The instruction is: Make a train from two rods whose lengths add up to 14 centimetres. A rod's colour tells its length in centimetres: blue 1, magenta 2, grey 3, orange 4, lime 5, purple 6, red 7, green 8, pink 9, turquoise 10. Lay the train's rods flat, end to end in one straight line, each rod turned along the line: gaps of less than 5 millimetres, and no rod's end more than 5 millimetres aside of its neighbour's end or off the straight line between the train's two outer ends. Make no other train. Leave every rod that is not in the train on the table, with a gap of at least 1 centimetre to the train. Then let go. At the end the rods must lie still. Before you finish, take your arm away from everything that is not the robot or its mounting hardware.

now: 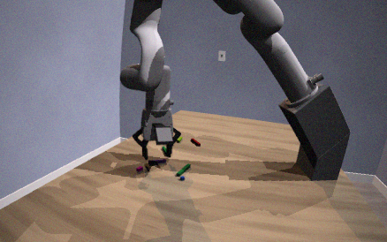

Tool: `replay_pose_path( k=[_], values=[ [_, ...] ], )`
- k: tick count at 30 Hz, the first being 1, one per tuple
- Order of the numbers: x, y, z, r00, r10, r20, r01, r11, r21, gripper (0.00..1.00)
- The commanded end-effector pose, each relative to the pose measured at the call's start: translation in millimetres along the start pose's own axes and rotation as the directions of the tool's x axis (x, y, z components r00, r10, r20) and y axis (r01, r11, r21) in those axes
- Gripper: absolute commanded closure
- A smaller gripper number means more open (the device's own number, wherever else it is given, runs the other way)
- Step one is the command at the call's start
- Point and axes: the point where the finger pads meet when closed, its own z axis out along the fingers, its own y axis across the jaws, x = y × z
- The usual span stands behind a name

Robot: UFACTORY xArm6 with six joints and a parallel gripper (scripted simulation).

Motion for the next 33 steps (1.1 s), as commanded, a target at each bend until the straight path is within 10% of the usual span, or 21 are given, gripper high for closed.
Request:
replay_pose_path(
  k=[1, 33],
  values=[
    [0, 1, 2, 1.000, 0.000, 0.017, 0.000, 1.000, -0.008, 0.16],
    [-1, 1, 16, 1.000, 0.000, 0.017, 0.000, 1.000, -0.008, 0.16]
  ],
)
